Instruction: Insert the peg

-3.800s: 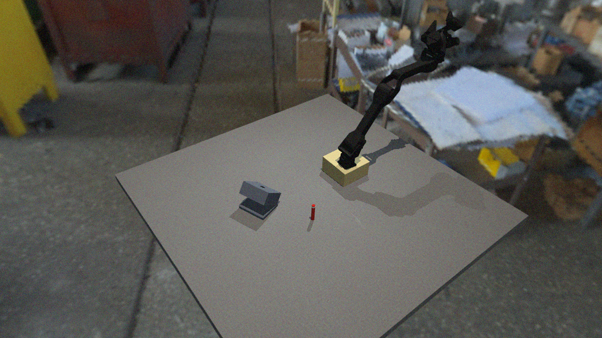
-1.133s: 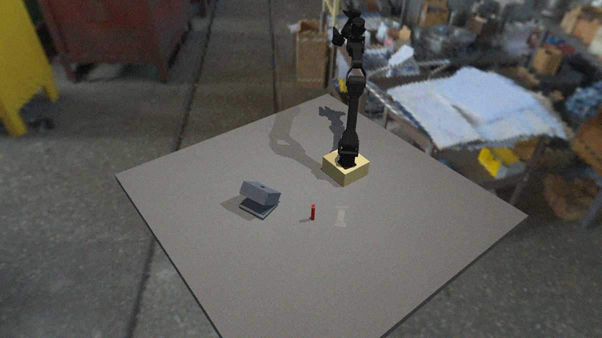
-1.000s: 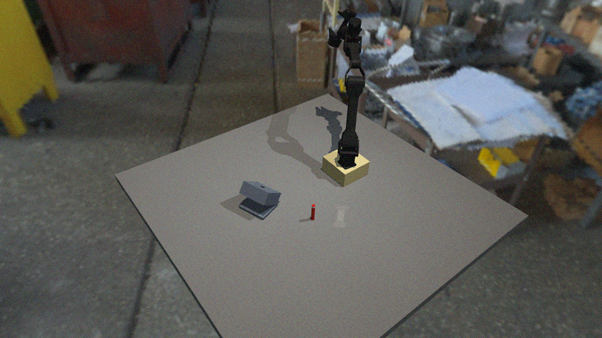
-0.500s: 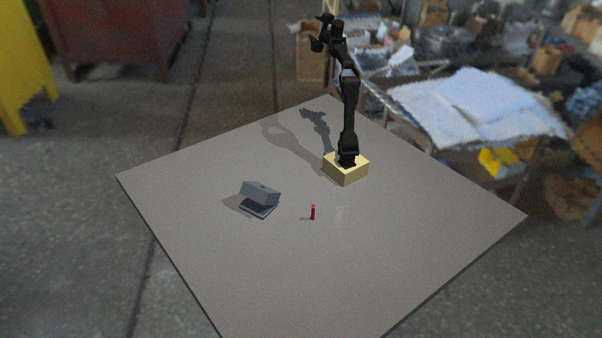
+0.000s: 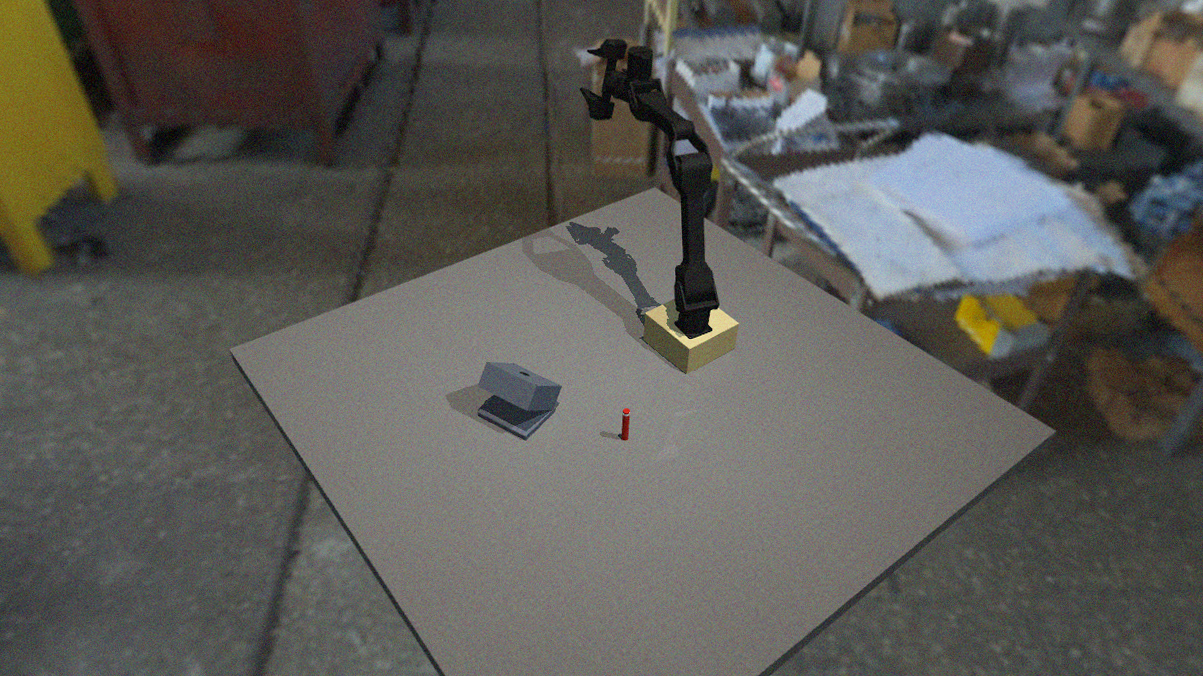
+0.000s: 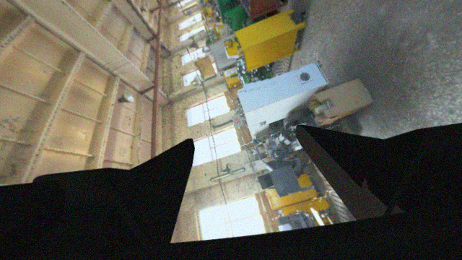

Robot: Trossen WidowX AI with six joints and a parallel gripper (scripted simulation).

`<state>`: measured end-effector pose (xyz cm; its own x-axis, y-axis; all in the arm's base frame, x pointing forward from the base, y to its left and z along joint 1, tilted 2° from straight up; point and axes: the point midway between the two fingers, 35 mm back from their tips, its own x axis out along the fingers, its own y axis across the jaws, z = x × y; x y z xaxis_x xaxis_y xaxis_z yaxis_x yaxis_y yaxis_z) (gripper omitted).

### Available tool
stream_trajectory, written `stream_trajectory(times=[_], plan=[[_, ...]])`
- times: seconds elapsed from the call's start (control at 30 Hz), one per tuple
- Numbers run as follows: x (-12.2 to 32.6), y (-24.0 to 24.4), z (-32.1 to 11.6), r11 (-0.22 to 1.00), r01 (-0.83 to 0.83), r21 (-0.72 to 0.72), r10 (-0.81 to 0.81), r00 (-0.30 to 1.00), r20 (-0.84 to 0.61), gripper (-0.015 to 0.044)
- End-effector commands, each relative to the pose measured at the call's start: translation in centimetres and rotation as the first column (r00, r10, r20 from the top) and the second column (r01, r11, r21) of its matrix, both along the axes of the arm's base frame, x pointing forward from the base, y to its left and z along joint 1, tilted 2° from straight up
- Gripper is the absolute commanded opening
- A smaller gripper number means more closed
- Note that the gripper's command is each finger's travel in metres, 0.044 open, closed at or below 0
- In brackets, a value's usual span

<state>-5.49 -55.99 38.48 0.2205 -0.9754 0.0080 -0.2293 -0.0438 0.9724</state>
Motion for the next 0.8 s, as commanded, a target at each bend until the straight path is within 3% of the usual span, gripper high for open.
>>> stream_trajectory(times=[0.0,0.77], plan=[[2.7,-0.2,-1.1,0.999,-0.038,0.033,0.038,0.999,-0.021,0.0440],[17.8,1.9,-6.1,0.946,-0.268,0.185,0.295,0.946,-0.134,0.0440]])
